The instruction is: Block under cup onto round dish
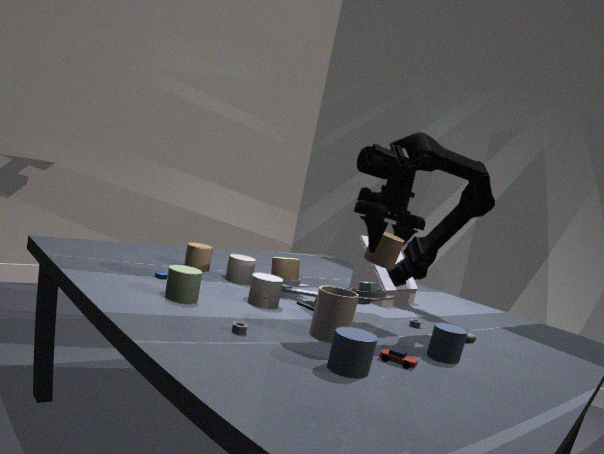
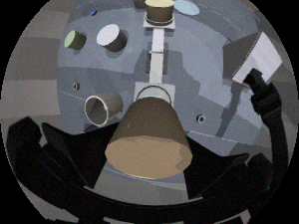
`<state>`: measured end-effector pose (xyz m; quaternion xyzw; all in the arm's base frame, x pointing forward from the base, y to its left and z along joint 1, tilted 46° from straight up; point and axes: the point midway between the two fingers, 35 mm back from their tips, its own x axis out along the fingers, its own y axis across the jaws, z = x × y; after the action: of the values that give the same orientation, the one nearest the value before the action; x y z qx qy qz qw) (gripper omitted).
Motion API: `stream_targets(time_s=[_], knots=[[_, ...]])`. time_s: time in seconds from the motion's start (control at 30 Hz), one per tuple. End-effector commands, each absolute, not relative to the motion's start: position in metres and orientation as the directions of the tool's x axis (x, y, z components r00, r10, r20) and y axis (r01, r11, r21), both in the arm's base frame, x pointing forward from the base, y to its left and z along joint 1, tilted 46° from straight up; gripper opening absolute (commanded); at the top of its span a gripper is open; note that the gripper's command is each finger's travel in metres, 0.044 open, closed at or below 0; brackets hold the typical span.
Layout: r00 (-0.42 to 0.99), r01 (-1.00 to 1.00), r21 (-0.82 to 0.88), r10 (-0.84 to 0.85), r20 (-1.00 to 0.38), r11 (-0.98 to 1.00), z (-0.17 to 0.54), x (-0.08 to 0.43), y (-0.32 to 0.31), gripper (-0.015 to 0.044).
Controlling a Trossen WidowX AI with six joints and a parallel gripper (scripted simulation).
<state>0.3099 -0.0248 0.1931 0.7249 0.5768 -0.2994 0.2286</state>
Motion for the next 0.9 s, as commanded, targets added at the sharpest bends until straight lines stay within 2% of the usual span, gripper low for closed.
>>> stream_targets(time_s=[0.0, 0.87], knots=[[0.158, 0.972, -0.013, 0.698, -0.698, -0.233, 0.193, 0.310, -0.026, 0.0000], [0.118, 0.988, 0.011, 0.697, -0.707, -0.156, 0.201, 0.271, 0.072, 0.0000]])
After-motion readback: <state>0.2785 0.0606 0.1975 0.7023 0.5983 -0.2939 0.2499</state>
